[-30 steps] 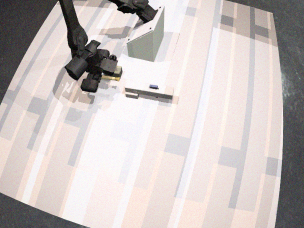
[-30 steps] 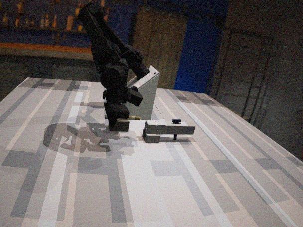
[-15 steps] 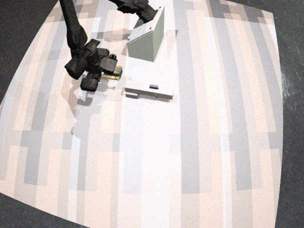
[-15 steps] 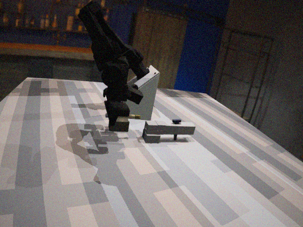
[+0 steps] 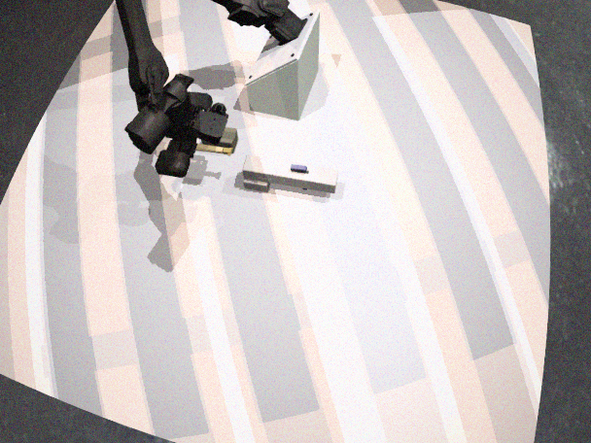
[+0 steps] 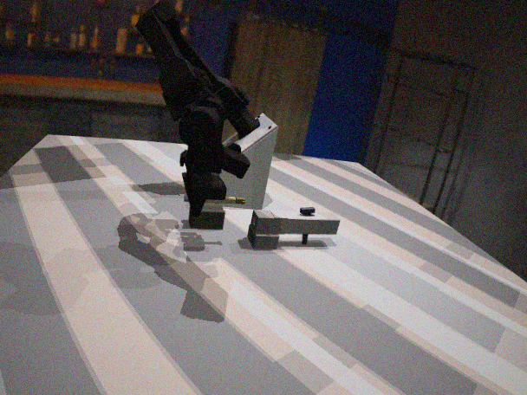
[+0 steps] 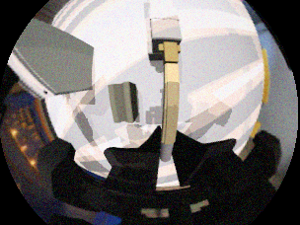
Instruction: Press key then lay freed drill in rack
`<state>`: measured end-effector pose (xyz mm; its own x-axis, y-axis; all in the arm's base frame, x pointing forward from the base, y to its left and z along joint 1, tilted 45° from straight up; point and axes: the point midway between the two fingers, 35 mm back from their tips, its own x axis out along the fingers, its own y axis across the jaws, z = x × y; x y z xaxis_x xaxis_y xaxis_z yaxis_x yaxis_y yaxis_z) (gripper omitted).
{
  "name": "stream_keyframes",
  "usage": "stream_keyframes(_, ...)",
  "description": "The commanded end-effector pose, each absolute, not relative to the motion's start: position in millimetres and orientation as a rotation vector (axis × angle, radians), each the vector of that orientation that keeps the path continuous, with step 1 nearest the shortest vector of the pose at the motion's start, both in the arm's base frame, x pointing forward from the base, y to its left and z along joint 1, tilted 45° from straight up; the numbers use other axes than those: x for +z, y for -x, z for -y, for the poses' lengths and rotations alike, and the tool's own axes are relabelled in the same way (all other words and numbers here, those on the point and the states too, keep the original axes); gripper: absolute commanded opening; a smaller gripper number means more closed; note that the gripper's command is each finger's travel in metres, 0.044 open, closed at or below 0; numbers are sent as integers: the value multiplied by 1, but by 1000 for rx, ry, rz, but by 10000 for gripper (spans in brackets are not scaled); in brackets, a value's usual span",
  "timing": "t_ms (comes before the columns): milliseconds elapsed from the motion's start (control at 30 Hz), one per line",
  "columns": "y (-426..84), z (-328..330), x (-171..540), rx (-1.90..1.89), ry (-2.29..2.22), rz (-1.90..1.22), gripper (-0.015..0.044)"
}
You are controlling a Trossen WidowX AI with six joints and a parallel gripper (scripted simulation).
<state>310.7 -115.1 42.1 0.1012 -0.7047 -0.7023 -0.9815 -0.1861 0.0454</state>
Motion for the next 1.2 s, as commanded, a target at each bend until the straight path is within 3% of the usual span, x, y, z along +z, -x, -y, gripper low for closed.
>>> stream_keyframes(0,-312,113,44,837,1952,-1643,0)
stream_keyframes(1167,-251,134,52,840,1953,-1646,0)
